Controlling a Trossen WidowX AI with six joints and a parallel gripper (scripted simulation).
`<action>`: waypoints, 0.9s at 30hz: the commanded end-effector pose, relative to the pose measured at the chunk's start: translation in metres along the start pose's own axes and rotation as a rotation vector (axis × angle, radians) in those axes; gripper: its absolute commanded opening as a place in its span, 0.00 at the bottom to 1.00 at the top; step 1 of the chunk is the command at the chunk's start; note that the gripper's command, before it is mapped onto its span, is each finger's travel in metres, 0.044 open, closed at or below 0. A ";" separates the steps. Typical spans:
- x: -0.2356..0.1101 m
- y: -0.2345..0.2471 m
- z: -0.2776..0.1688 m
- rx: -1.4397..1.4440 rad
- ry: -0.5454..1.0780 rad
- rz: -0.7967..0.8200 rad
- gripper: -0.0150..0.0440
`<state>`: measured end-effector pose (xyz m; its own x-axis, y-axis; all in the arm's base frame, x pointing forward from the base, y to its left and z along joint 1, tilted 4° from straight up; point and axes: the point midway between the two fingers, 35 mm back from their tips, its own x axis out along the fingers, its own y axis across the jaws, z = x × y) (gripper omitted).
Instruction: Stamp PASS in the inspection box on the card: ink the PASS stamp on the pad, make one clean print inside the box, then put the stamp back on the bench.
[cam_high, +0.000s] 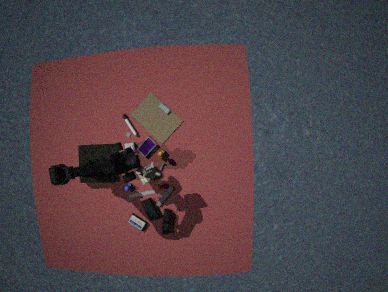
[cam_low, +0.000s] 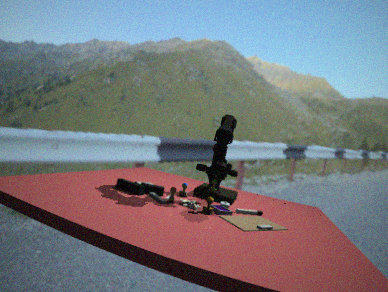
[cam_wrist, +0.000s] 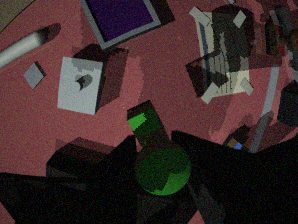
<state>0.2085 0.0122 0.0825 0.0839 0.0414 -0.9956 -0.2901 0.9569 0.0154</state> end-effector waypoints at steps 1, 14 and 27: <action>0.007 0.000 0.000 0.004 0.003 -0.003 0.25; 0.028 0.000 -0.001 0.004 0.003 -0.003 0.25; 0.049 0.000 -0.003 0.004 0.004 -0.002 0.25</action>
<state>0.2104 0.0137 0.0381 0.0833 0.0416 -0.9957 -0.2901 0.9569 0.0157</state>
